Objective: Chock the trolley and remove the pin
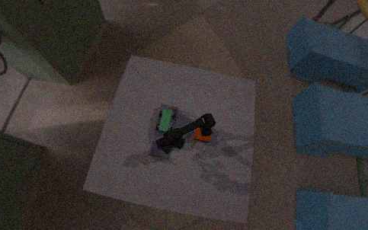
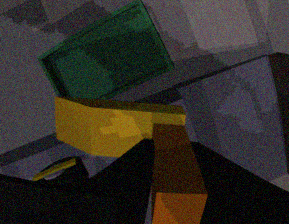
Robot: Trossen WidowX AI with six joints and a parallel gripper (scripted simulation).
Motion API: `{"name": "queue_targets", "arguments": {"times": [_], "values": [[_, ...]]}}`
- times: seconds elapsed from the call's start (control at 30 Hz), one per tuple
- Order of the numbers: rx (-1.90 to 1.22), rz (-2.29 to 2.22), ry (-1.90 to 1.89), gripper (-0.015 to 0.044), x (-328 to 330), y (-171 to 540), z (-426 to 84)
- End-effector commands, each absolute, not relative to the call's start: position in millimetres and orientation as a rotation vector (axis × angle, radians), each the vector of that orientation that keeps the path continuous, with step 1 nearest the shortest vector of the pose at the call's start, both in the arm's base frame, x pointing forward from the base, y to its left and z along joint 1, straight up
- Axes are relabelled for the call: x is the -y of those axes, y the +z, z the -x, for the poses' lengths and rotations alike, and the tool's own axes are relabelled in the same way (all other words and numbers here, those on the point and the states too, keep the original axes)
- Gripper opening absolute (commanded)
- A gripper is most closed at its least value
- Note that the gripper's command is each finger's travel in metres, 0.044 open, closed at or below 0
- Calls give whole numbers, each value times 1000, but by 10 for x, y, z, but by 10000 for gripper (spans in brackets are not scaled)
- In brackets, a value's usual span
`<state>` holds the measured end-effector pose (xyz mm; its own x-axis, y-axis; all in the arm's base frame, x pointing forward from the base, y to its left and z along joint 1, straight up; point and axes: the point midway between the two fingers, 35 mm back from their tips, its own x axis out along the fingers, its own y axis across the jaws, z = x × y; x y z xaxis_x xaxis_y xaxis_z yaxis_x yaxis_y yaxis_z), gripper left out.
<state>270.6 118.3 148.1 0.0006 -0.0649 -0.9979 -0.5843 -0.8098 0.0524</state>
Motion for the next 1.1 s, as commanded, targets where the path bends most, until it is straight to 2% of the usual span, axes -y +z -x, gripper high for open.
{"name": "queue_targets", "arguments": {"times": [0.0, 0.3, 1.07], "values": [[-554, 2011, 1966, 0, -1196, 1484, -2719], [-303, 2188, 2157, 0, -1205, 1485, -2719], [-297, 2194, 2157, 0, -1179, 1411, -3012]]}}
